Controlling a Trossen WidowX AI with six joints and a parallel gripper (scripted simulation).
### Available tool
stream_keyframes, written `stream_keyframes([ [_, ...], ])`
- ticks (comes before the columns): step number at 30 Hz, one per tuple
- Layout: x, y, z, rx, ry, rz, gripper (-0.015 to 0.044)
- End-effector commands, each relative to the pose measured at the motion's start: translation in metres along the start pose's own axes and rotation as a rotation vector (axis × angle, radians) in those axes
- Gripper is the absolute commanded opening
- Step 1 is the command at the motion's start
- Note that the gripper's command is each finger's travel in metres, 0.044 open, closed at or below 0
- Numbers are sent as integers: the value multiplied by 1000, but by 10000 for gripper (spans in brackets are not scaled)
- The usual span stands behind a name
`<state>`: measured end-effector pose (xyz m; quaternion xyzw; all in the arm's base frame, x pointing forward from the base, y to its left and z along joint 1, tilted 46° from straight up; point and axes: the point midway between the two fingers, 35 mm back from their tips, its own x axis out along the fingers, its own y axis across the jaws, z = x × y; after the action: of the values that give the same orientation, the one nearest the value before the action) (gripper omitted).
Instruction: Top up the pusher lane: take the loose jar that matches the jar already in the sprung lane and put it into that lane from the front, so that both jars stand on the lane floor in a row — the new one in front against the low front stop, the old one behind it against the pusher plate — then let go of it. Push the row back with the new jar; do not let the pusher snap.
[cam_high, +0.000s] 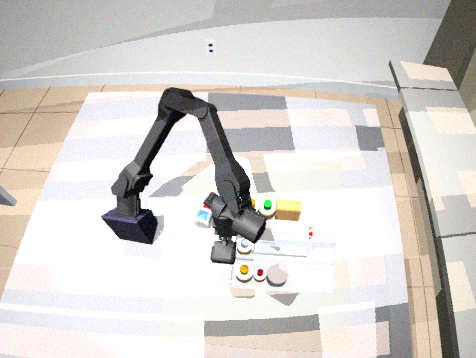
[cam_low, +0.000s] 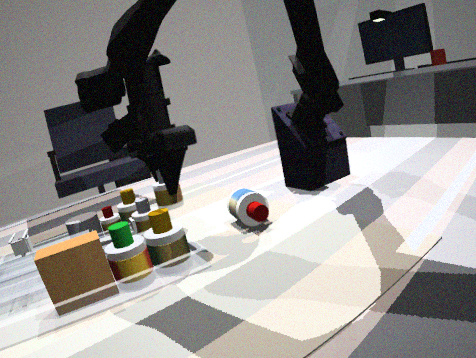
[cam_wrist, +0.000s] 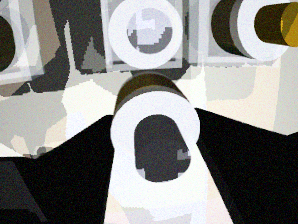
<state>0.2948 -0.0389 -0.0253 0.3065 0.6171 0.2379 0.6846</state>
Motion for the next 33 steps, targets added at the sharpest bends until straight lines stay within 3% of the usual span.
stream_keyframes([
  [1,12,0,-2,7,5,6,0],
  [33,13,0,11,6,4,6,0],
])
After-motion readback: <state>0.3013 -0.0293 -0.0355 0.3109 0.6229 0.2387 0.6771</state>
